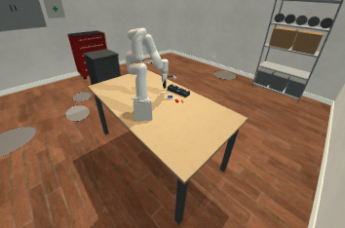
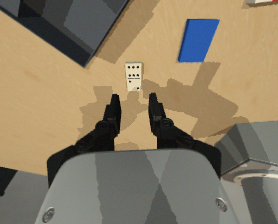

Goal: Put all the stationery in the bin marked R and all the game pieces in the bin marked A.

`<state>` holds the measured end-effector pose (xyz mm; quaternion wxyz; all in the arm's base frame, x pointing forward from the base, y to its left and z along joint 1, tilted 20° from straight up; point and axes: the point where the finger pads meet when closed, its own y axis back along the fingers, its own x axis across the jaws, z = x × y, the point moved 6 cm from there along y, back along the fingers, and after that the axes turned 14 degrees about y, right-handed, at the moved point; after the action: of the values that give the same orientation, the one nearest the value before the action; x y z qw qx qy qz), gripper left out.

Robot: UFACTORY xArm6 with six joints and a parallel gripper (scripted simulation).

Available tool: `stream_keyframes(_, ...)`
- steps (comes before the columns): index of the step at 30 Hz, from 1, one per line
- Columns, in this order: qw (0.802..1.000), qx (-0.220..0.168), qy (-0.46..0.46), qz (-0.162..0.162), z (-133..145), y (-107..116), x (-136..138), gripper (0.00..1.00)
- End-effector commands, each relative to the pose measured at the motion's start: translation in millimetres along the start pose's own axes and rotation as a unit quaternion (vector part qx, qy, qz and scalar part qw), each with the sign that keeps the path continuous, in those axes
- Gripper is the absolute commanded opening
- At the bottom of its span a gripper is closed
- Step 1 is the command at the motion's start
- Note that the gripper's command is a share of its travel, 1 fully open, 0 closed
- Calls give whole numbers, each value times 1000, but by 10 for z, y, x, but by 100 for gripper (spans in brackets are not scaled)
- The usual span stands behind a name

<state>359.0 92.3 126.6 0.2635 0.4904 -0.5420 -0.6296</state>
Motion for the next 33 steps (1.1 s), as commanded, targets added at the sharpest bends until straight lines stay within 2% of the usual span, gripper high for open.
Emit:
stream_keyframes(1,1000,1,0,-1,-8,7,-7,41)
stream_keyframes(10,1000,1,0,-1,-8,7,-7,41)
stream_keyframes(13,1000,1,0,-1,-8,-113,-6,41)
stream_keyframes(15,1000,1,0,-1,-8,-113,-6,41)
stream_keyframes(26,1000,1,0,-1,-13,-543,-13,41)
stream_keyframes(33,1000,1,0,-1,-18,-543,-18,41)
